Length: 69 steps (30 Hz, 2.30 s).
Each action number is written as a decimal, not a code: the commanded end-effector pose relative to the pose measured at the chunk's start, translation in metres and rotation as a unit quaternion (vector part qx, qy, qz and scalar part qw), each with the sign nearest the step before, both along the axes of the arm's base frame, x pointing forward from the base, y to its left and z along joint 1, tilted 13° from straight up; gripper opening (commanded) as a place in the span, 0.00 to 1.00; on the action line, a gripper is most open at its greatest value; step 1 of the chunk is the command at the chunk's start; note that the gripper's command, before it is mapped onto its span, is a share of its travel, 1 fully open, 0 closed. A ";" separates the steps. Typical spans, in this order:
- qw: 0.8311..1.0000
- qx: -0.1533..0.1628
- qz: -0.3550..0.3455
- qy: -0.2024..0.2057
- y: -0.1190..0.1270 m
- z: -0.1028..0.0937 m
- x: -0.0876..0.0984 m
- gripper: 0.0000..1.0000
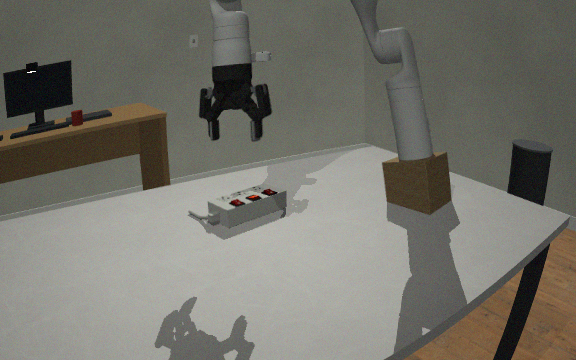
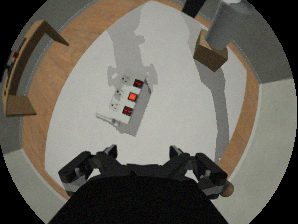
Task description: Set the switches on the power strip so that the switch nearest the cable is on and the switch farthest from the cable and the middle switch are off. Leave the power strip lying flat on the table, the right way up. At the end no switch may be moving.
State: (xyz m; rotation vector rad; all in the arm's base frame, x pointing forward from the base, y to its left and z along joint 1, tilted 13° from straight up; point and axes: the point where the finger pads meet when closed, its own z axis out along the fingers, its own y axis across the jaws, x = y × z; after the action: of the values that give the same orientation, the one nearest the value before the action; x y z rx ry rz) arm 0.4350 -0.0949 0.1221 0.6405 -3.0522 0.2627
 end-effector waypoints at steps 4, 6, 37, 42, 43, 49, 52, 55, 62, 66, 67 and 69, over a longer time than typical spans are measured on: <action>1.000 -0.004 0.012 0.003 -0.006 -0.005 -0.003 1.00; 1.000 -0.004 0.012 0.003 -0.006 -0.005 -0.003 1.00; 0.996 -0.021 0.089 0.014 -0.029 -0.027 -0.014 1.00; 0.995 -0.024 0.100 0.016 -0.032 -0.031 -0.015 1.00; 0.995 -0.024 0.100 0.016 -0.032 -0.031 -0.015 1.00; 0.993 -0.025 0.111 0.018 -0.035 -0.034 -0.017 1.00; 0.992 -0.027 0.122 0.019 -0.037 -0.036 -0.019 1.00; 0.992 -0.027 0.122 0.019 -0.037 -0.036 -0.019 1.00; 0.991 -0.029 0.132 0.021 -0.039 -0.039 -0.020 1.00; 0.989 -0.030 0.141 0.023 -0.042 -0.042 -0.022 1.00; 0.989 -0.030 0.141 0.023 -0.042 -0.042 -0.022 1.00; 0.988 -0.031 0.151 0.024 -0.043 -0.044 -0.024 1.00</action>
State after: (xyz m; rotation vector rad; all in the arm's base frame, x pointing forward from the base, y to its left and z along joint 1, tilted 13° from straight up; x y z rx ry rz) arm 0.4133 -0.1366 0.0791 1.0857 -2.8810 0.3391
